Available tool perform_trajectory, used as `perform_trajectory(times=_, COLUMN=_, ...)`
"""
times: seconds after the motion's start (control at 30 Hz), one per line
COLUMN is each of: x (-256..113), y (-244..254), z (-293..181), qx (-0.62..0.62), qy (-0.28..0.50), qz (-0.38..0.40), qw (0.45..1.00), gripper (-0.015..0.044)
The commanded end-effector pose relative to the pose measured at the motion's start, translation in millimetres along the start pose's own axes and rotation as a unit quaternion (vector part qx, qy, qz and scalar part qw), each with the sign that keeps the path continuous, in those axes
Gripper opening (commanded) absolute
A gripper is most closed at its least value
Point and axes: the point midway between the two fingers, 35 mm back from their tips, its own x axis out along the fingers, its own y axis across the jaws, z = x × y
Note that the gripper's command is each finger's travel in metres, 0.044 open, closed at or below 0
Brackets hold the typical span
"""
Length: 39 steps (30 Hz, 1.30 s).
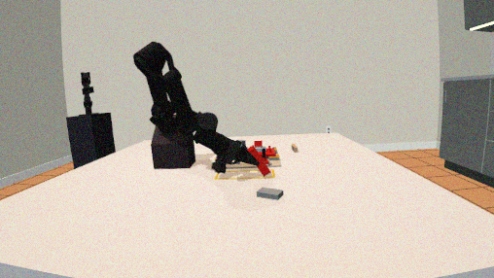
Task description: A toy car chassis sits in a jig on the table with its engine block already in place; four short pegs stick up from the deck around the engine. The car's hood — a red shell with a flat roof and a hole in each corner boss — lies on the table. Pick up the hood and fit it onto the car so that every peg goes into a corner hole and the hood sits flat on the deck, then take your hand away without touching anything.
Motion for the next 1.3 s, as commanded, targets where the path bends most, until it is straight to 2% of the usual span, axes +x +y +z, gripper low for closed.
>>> perform_trajectory(times=0.0, x=0, y=0, z=0, qx=0.002, qy=0.0, qz=0.0, qw=1.0, gripper=0.0236)
perform_trajectory(times=0.27, x=0, y=0, z=0, qx=0.002, qy=0.0, qz=0.0, qw=1.0, gripper=0.044)
perform_trajectory(times=0.5, x=-9, y=6, z=-6, qx=0.008, qy=-0.001, qz=0.0, qw=1.0, gripper=0.044)
perform_trajectory(times=0.87, x=-53, y=22, z=-28, qx=0.036, qy=-0.003, qz=-0.002, qw=0.999, gripper=0.044)
perform_trajectory(times=1.23, x=-99, y=17, z=-37, qx=0.065, qy=-0.007, qz=-0.004, qw=0.998, gripper=0.044)
perform_trajectory(times=1.27, x=-87, y=21, z=-37, qx=0.056, qy=-0.004, qz=-0.006, qw=0.998, gripper=0.044)
